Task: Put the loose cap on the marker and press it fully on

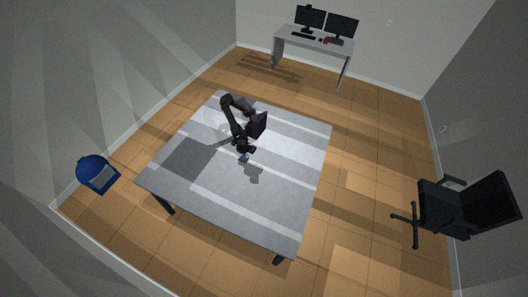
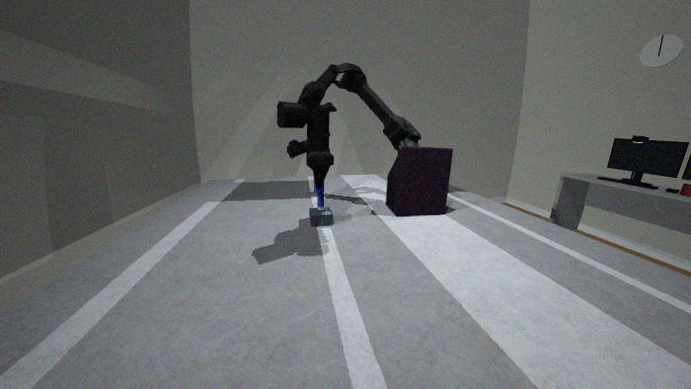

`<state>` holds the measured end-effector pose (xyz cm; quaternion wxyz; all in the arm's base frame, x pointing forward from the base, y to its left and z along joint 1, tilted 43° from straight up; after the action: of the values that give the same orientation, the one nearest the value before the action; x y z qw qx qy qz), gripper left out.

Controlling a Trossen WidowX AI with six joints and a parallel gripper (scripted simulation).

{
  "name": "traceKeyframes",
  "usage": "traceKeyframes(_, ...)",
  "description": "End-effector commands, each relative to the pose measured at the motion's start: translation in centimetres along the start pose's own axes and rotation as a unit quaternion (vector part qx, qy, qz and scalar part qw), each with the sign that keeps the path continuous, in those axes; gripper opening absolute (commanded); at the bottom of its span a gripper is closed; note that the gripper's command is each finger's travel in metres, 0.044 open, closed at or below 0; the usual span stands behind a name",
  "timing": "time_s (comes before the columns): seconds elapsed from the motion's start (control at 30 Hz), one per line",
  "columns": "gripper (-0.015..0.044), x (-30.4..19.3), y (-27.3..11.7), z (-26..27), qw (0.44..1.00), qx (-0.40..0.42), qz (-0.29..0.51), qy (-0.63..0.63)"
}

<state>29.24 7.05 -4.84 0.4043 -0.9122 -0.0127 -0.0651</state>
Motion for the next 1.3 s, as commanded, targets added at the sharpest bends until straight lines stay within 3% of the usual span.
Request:
traceKeyframes(0.0, 0.0000, -0.3, 0.8, -0.1, 1.000, -0.003, 0.002, -0.005)
traceKeyframes(1.27, 0.0000, 0.3, 6.6, 0.0, 1.000, -0.005, 0.001, -0.005)
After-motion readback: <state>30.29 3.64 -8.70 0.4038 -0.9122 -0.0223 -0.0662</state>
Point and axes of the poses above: the point midway between the two fingers, 35 mm back from their tips, its own y axis out along the fingers, its own z axis across the jaws, x = y × z, the point moved 3 cm from there along -y, back along the fingers, and after that the axes turned 12 degrees about y, right-handed, at the moved point
